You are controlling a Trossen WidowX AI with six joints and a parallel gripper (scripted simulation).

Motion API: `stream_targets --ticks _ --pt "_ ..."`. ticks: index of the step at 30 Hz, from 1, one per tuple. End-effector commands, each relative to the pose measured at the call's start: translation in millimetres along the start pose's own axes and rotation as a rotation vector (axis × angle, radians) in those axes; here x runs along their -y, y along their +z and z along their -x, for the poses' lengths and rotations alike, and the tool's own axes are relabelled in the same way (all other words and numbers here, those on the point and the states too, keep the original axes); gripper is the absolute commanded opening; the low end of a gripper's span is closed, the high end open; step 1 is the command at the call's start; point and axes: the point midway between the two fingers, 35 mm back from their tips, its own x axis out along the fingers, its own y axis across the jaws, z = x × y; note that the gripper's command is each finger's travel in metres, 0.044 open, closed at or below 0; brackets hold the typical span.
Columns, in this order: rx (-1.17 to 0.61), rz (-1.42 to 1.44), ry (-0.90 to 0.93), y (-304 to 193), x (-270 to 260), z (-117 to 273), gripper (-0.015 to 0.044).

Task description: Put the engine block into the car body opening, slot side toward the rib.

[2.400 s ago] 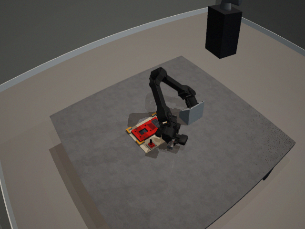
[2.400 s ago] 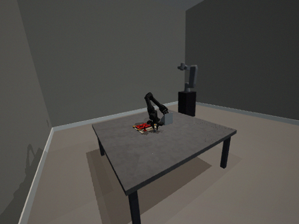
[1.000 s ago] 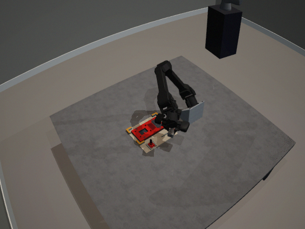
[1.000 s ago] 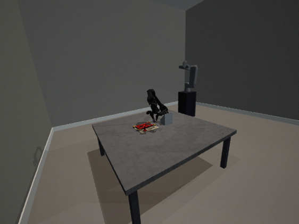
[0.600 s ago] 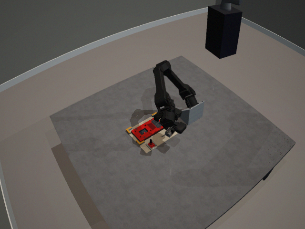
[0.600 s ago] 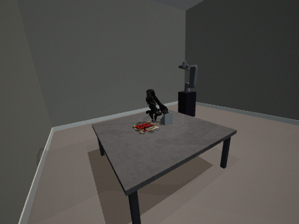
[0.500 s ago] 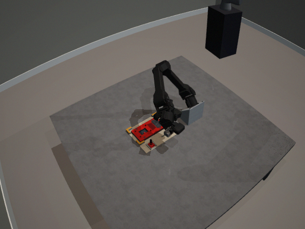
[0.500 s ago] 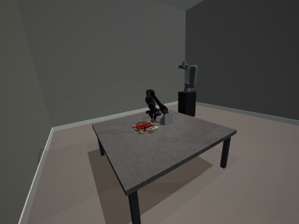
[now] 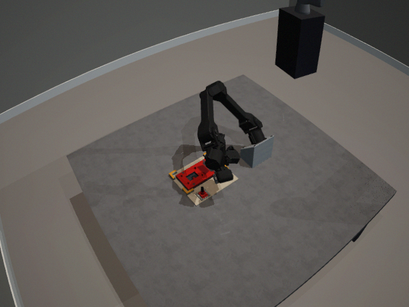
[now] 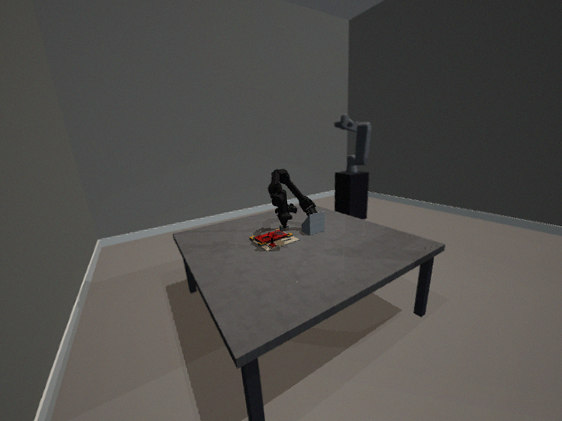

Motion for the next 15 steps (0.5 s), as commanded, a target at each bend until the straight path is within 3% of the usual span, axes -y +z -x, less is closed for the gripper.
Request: stream_targets --ticks 1,15 --pt "-0.007 -0.125 -0.005 -6.6 -4.4 -0.7 0.0000" --pt "-0.001 -0.603 -0.016 -29.3 -23.8 -10.5 0.0000"
